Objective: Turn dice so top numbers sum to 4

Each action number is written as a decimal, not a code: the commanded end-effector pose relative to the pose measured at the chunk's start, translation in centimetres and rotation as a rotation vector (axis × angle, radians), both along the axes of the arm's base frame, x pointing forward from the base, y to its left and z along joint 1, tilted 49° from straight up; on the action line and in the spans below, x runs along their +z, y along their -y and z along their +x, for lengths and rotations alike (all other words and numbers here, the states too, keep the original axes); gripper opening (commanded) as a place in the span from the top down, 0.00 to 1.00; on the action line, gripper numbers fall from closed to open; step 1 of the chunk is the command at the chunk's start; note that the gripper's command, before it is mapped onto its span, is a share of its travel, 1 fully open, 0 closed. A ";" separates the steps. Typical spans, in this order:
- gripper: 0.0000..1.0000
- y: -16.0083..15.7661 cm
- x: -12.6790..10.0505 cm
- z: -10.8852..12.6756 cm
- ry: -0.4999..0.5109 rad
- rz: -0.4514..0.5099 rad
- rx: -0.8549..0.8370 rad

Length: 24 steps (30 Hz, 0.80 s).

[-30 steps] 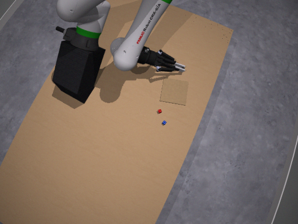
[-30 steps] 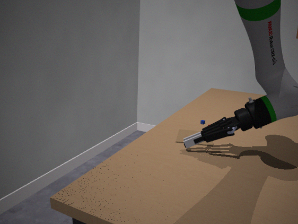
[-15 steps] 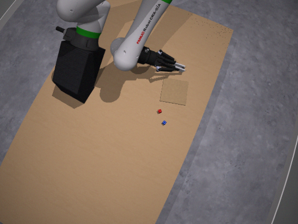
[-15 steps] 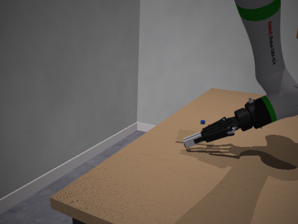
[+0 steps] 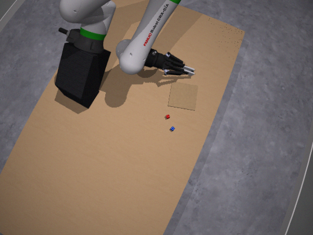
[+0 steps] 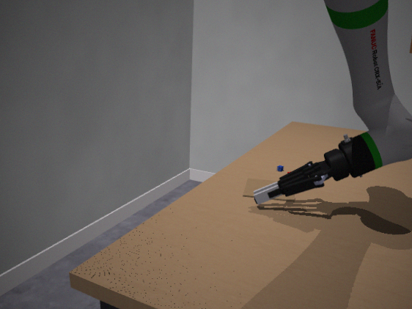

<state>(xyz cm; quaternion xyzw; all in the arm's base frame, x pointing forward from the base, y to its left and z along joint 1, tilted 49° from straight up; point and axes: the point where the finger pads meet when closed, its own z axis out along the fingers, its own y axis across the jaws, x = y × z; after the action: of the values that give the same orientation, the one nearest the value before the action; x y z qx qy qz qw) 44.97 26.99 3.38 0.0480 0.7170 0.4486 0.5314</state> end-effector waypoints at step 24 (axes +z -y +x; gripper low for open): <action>0.93 -0.8 -0.7 0.0 0.000 0.000 0.000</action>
<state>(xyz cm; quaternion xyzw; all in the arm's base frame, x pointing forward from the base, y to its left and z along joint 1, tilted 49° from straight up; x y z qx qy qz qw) 44.97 27.72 2.75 0.0480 0.7170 0.4486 0.5314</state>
